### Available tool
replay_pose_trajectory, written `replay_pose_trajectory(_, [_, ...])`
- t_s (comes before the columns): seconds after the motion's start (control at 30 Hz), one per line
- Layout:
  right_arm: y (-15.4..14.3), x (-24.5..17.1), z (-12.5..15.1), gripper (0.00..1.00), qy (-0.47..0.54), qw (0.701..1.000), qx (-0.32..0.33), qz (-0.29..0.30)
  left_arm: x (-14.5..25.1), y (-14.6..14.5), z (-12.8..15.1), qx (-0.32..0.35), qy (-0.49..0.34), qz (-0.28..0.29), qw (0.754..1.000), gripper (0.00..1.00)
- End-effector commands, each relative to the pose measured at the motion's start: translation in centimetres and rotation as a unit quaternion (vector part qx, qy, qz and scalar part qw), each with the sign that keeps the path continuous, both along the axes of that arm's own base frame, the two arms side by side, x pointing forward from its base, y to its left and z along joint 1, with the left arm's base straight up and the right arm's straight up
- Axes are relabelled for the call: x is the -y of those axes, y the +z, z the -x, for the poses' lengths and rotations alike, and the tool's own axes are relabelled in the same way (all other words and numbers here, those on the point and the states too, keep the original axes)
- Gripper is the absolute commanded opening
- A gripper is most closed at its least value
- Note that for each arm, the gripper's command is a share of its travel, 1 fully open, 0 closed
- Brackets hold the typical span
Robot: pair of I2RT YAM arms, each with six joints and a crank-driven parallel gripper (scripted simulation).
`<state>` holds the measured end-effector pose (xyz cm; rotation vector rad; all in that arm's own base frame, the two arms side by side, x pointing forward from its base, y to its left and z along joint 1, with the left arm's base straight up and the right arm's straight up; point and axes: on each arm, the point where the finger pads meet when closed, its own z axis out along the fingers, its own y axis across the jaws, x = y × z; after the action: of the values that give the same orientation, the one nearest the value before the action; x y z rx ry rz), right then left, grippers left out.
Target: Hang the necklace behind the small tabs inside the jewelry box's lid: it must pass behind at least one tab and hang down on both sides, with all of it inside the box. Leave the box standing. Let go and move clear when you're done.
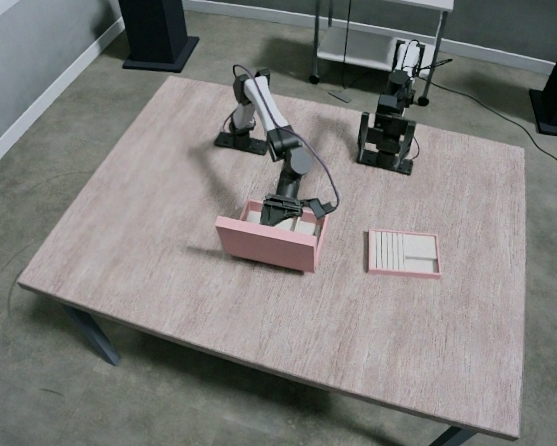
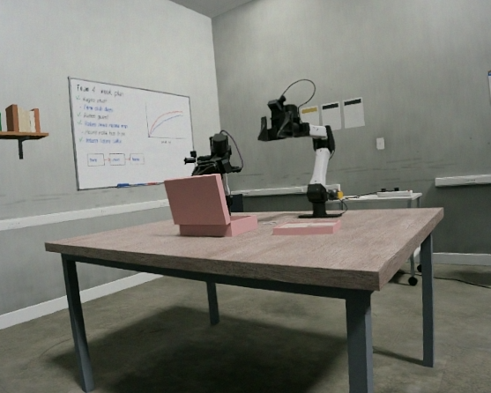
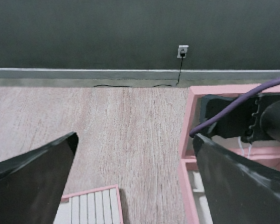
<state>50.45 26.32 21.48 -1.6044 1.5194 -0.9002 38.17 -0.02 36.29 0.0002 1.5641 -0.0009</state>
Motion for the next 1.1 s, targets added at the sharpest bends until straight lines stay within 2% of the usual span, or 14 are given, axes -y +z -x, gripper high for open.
replay_pose_trajectory(0.0, [5.02, 0.26, -0.52, 0.10, -0.006, 0.998, 0.050, -0.032, -0.16, 0.73, 0.06, 0.009, 0.004, 0.001, 1.000, 1.00])
replay_pose_trajectory(1.07, [5.15, 0.97, -0.77, 0.10, -0.013, 0.998, 0.053, -0.031, -0.16, 0.73, 0.06, 0.009, 0.004, 0.001, 1.000, 1.00])
